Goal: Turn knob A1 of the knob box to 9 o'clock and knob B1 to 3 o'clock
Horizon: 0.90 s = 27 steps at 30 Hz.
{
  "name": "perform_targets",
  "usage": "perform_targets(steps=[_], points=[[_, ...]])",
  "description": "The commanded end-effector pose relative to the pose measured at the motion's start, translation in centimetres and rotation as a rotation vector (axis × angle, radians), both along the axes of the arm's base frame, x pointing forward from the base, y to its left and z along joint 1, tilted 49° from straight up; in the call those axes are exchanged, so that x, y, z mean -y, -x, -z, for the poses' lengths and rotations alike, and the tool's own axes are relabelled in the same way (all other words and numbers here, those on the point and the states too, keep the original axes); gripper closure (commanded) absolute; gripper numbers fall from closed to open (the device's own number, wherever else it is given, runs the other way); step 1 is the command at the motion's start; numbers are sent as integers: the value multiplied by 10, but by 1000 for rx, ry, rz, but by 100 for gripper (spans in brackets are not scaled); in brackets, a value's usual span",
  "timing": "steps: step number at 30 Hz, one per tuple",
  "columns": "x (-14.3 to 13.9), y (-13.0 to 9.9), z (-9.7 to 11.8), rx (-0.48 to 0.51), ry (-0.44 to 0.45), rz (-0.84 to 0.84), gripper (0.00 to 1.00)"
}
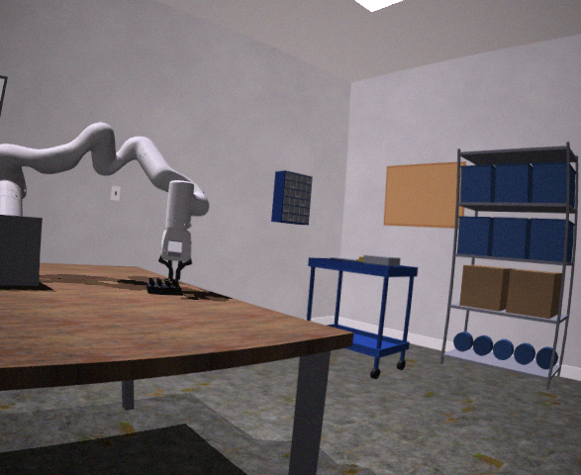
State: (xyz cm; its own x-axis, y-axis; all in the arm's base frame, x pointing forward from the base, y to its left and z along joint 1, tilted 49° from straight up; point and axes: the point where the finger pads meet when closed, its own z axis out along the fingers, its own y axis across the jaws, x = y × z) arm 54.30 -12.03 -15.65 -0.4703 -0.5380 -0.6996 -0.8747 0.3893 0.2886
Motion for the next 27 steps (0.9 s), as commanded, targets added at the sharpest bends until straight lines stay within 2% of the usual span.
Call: perform_targets(steps=[1,27], points=[[1,-1,-1,1,1,1,92],[1,-1,-1,39,7,-32,92]])
